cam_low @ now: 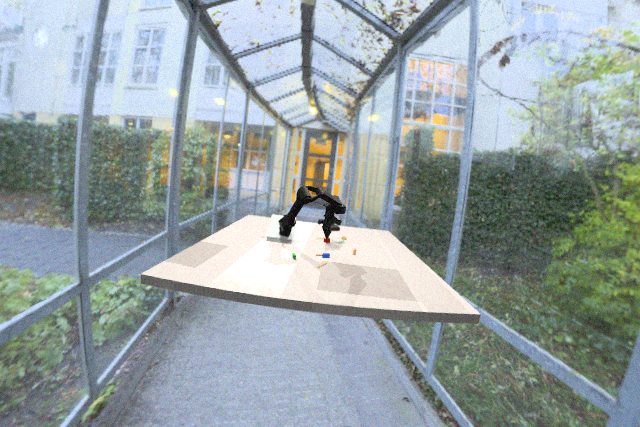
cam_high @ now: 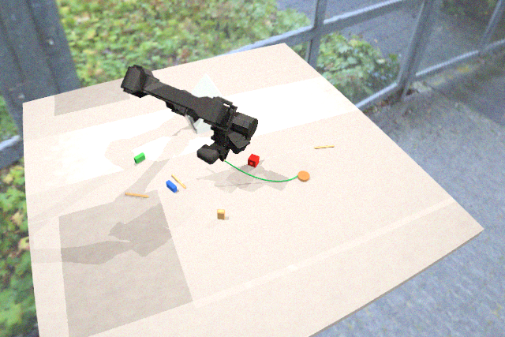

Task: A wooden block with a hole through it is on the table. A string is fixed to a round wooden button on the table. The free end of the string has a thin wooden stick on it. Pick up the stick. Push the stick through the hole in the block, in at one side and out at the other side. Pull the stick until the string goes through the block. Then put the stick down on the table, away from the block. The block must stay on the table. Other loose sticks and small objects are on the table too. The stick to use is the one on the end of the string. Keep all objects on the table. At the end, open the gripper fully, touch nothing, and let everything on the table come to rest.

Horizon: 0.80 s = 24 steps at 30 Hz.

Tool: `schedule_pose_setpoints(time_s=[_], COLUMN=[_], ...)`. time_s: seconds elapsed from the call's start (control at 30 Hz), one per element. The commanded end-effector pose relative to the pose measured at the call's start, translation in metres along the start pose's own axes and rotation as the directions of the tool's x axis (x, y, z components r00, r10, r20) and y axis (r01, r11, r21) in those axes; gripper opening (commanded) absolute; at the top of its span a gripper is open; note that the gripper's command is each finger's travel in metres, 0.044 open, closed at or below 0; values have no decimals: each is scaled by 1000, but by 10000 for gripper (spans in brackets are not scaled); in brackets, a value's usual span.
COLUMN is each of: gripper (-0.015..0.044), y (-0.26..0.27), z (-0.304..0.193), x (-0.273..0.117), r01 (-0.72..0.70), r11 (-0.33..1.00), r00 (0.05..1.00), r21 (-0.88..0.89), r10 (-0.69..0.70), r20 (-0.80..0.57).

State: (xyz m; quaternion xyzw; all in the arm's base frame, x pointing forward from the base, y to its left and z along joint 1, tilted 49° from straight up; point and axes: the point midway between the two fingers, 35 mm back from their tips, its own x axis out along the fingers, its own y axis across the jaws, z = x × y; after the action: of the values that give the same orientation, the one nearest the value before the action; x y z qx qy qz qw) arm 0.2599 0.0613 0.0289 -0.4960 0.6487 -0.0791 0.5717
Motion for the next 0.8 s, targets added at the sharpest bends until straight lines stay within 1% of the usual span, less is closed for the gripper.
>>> schedule_pose_setpoints(time_s=[0.0, 0.77], gripper=[0, 0], y=[0, -5], z=[0, 29], x=[0, -4], r01=[0, -3], r11=[1000, 950], r00=[1000, 1000], r21=[2, 311], r10=[0, 2], r20=[0, 3])
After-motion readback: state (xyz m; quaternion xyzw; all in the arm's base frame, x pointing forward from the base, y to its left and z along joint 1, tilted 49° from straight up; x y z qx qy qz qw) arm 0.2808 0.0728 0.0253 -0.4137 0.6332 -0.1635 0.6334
